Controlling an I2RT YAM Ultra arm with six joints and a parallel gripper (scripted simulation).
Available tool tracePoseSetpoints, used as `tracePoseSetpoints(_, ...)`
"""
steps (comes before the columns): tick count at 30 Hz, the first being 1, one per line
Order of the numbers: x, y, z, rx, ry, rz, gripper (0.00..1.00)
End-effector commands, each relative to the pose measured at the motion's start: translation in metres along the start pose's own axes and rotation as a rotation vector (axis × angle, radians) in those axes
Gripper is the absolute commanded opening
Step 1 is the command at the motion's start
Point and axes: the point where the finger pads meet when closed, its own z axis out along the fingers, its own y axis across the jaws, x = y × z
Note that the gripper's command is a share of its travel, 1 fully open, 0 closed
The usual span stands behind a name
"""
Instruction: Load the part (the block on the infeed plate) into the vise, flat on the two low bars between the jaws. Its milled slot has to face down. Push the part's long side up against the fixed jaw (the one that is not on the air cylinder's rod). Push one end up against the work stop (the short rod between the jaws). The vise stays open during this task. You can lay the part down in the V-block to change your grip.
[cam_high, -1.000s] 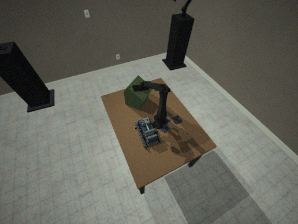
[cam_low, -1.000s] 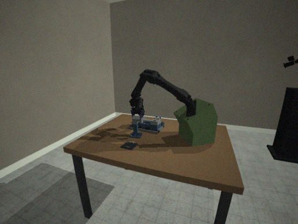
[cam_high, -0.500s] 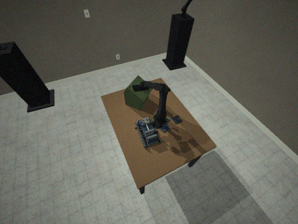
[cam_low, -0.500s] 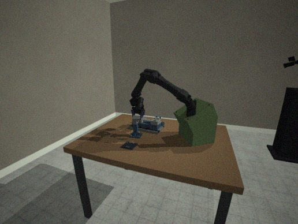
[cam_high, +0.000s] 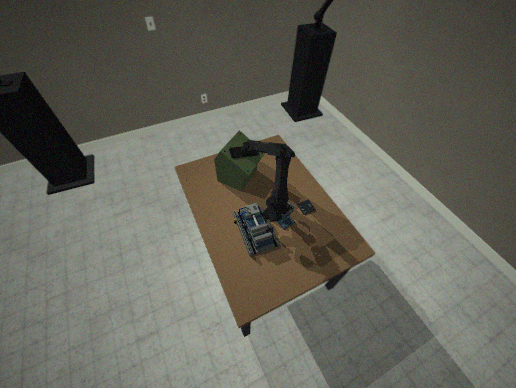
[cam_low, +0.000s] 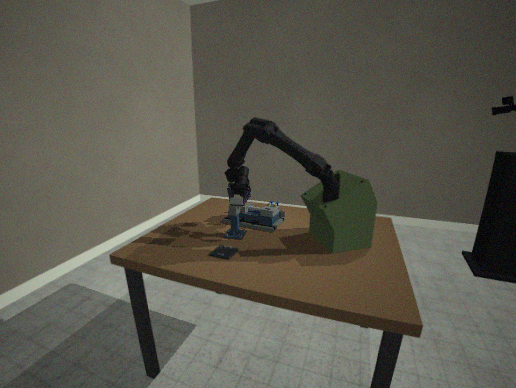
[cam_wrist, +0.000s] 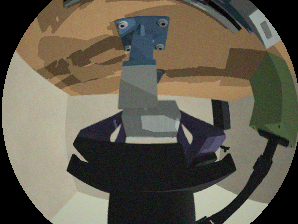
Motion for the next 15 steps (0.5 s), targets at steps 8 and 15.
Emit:
tracePoseSetpoints(8,0.0201,0.0133,-0.0252,-0.042,-0.006,-0.032,0.00)
tracePoseSetpoints(15,0.0217,0.0132,-0.0267,-0.042,-0.006,-0.032,0.00)
